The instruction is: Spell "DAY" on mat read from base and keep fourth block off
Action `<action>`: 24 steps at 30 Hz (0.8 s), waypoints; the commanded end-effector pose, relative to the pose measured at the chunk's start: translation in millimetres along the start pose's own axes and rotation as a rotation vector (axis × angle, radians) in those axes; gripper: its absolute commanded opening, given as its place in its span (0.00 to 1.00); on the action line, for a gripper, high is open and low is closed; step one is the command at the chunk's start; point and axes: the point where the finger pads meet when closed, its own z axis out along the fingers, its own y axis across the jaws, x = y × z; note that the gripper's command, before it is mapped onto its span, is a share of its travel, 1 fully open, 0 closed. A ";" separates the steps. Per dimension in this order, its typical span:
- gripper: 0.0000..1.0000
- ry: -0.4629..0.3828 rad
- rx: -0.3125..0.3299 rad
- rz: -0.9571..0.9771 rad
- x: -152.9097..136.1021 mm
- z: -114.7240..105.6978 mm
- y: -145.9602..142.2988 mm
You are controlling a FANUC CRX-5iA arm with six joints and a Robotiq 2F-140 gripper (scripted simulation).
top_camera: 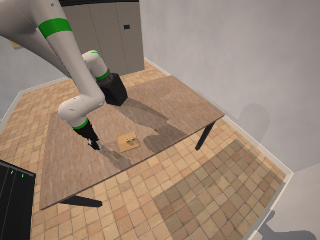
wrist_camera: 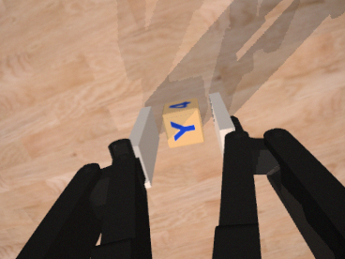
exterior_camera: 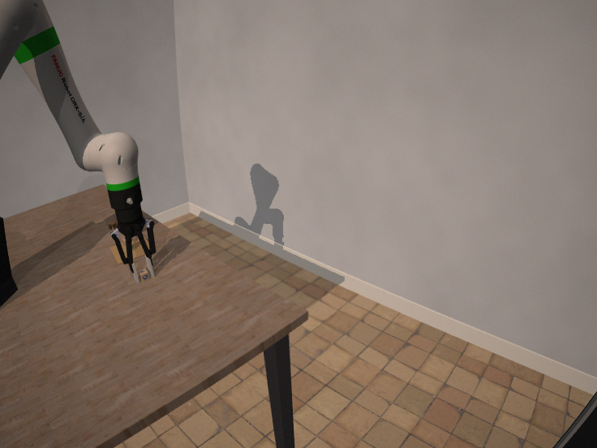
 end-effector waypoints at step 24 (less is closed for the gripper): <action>0.13 0.000 0.000 0.000 0.0 -0.1 0.2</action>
